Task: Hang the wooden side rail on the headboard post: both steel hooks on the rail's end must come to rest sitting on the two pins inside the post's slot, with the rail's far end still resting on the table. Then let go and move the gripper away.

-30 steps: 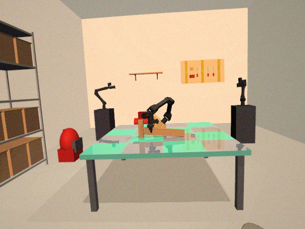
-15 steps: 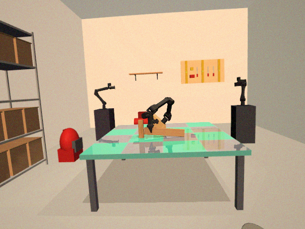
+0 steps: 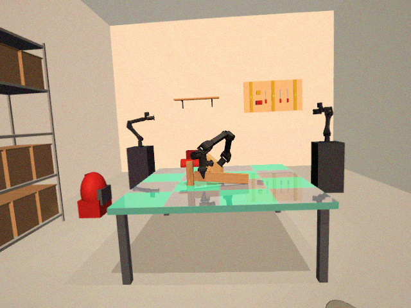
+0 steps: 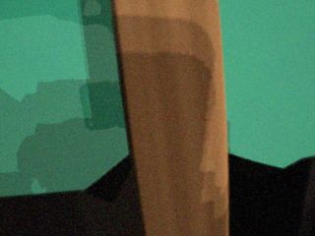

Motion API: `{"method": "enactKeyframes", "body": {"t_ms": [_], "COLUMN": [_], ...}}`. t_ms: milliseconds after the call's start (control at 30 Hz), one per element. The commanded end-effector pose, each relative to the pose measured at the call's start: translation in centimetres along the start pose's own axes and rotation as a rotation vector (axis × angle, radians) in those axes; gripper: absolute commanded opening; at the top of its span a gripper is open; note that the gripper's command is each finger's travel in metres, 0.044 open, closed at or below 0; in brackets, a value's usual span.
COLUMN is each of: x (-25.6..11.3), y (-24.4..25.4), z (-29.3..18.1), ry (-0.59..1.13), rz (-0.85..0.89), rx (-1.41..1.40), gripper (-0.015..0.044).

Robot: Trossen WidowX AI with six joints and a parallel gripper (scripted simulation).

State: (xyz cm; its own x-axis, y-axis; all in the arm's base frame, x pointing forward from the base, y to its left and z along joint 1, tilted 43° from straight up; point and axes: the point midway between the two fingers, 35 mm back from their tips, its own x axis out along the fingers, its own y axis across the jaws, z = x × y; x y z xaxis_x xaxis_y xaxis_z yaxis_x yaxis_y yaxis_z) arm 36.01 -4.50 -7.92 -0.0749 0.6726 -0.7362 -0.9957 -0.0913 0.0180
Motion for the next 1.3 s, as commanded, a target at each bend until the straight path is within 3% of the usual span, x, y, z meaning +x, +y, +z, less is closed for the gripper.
{"method": "enactKeyframes", "body": {"t_ms": [0,1267], "x": [-0.46,-0.17], "y": [-0.17,-0.28], "z": [-0.50,-0.60], "ry": [0.010,0.010], "rz": [-0.014,-0.014], "rx": [0.000,0.000], "gripper": [0.0000,0.0000]}}
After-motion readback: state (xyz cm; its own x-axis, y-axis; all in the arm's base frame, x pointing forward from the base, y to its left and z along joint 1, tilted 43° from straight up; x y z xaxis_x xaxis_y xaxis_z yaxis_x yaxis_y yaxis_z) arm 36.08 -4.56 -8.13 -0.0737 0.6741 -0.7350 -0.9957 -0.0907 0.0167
